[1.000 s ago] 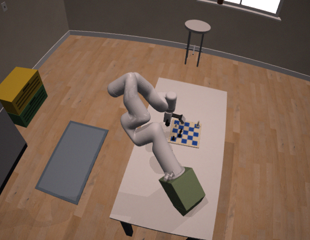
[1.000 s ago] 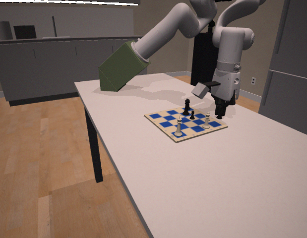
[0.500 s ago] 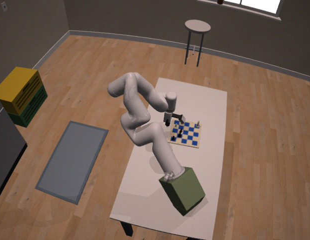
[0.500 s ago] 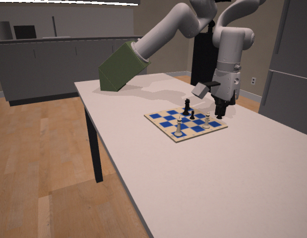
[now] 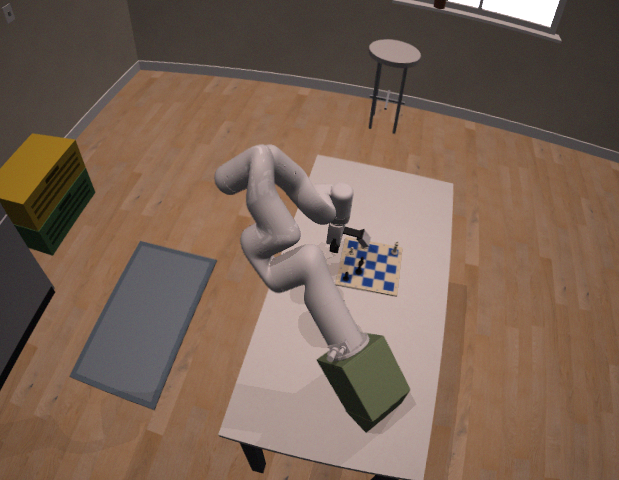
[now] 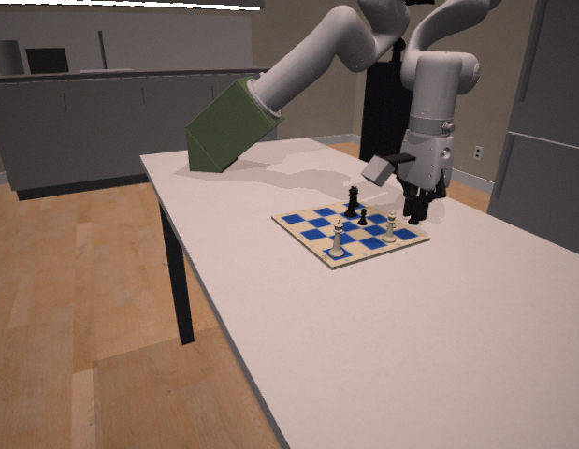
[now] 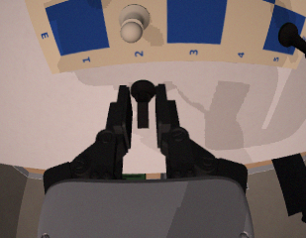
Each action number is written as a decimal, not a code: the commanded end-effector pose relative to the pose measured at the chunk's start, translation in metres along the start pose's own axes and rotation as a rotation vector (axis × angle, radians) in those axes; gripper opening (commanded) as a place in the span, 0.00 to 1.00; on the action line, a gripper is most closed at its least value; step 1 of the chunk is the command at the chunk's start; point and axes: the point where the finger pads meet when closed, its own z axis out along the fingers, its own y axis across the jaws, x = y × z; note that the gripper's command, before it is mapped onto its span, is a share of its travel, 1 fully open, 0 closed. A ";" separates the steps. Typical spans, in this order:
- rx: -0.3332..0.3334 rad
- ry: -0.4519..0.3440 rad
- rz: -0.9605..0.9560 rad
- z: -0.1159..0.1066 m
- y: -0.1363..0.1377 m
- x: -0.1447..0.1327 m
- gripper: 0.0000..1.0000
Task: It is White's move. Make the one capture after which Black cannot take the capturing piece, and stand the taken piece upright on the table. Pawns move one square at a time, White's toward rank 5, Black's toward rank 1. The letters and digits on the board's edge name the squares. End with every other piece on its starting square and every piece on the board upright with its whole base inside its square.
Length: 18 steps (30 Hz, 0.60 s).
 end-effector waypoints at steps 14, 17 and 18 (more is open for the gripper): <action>0.002 0.000 -0.001 -0.001 -0.001 0.000 0.37; 0.002 0.000 -0.001 -0.001 -0.001 0.000 0.37; 0.002 0.000 -0.001 -0.002 -0.001 0.000 0.37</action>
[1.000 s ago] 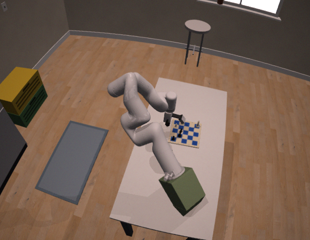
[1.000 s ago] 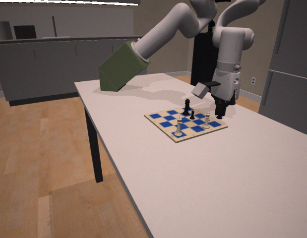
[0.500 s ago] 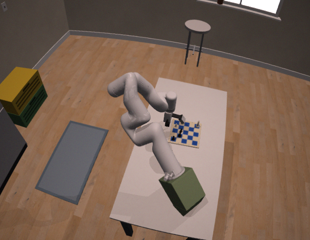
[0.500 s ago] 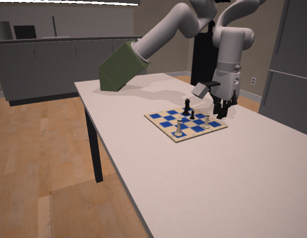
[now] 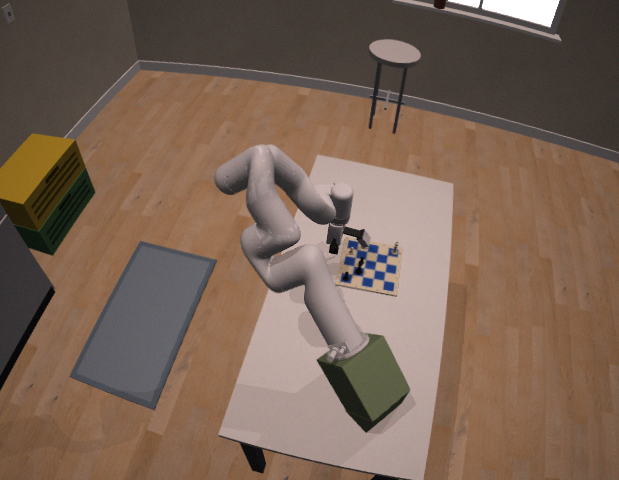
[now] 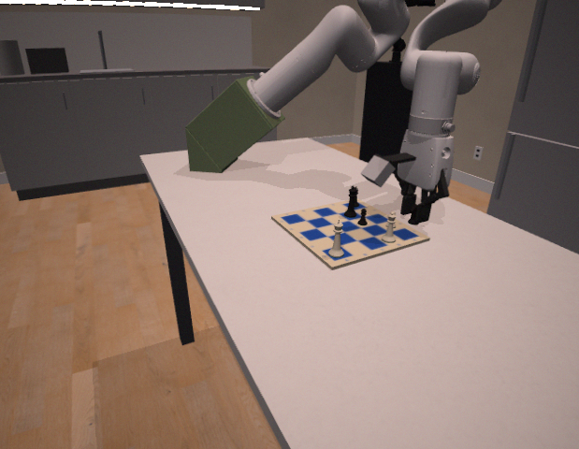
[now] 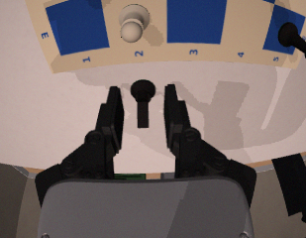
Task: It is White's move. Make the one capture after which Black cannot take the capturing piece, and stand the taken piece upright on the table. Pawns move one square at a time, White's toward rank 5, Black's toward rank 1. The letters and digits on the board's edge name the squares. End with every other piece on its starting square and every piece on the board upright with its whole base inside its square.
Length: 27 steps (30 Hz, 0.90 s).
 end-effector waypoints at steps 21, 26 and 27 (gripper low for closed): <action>0.003 0.000 -0.001 -0.083 -0.001 0.000 0.37; 0.003 0.000 -0.001 -0.089 -0.001 0.000 0.37; 0.002 0.000 -0.001 -0.090 -0.001 0.000 0.37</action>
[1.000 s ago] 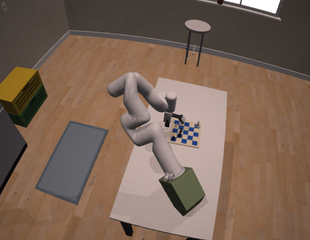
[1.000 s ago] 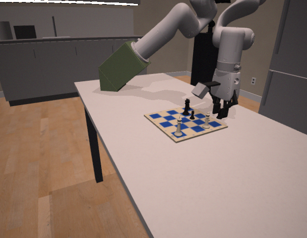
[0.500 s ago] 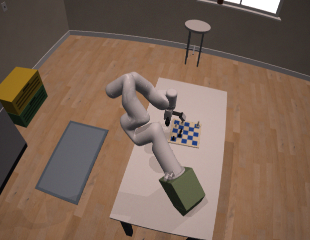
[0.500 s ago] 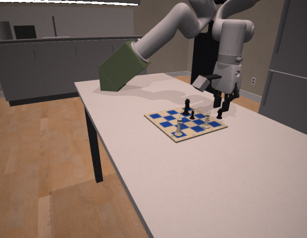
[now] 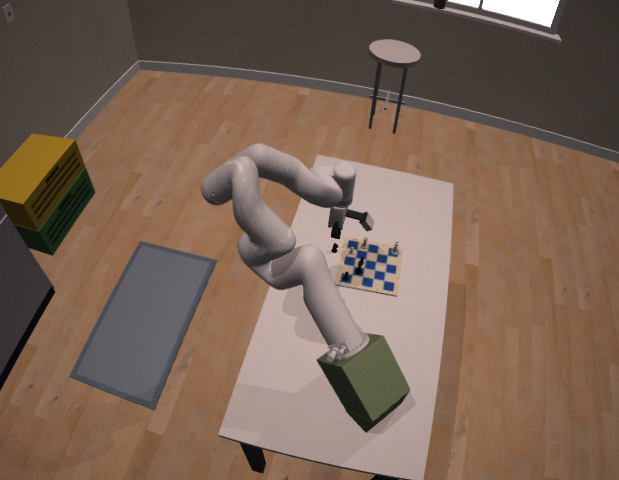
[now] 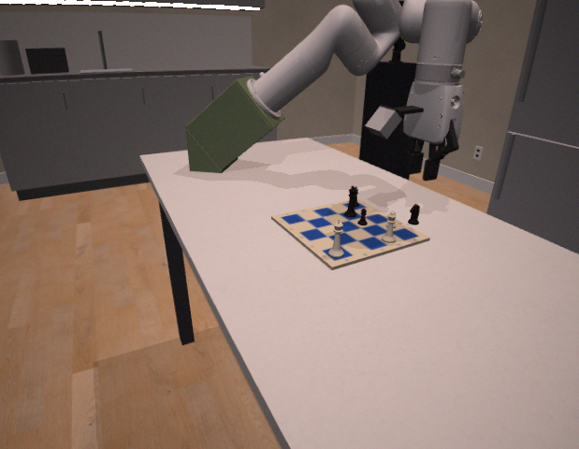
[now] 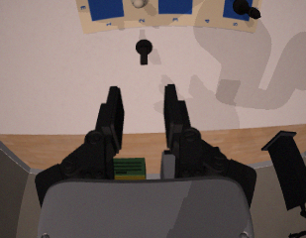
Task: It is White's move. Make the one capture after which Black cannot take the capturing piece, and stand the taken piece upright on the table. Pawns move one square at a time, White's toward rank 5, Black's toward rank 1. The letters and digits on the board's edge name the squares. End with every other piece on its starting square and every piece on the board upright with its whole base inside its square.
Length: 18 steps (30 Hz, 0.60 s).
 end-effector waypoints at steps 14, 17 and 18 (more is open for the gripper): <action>0.001 -0.001 -0.001 -0.003 0.000 0.000 1.00; 0.001 -0.001 -0.001 -0.003 0.000 0.000 1.00; 0.001 -0.001 -0.001 -0.003 0.000 0.000 1.00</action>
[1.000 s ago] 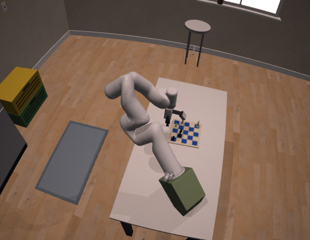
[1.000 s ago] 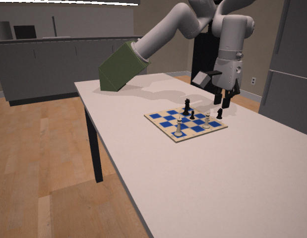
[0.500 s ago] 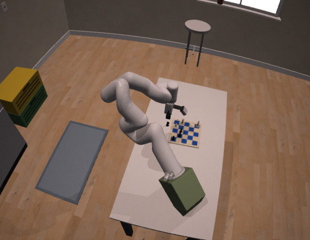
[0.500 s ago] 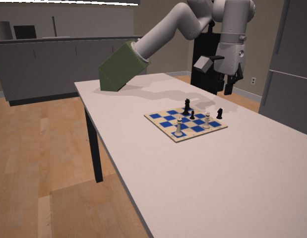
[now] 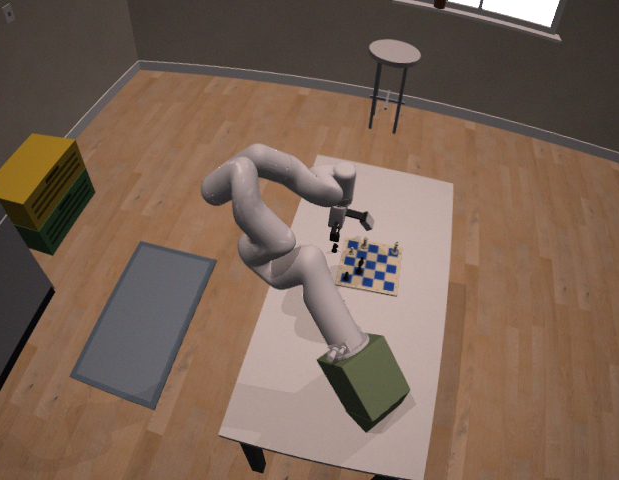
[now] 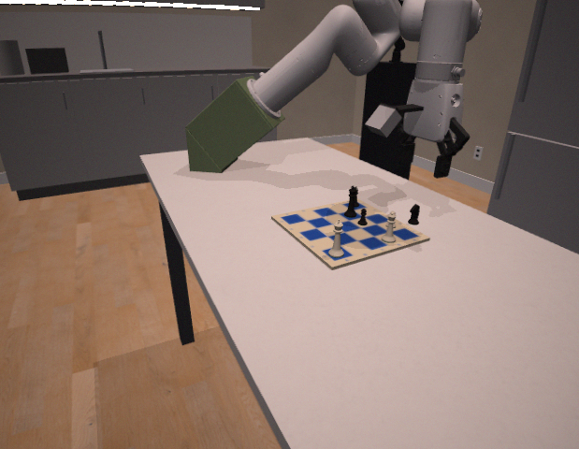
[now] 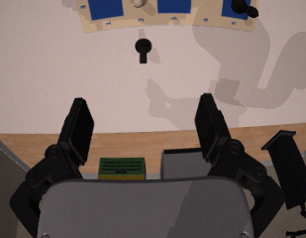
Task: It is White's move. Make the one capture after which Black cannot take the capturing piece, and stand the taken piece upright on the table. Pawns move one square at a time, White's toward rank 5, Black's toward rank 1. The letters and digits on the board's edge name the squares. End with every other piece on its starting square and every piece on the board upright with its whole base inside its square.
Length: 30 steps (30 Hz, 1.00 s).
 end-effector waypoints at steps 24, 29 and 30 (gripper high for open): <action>-0.015 0.013 -0.532 -0.012 -0.041 0.113 1.00; -0.012 0.009 -0.696 -0.017 -0.046 0.154 1.00; -0.011 0.008 -0.744 -0.019 -0.046 0.166 1.00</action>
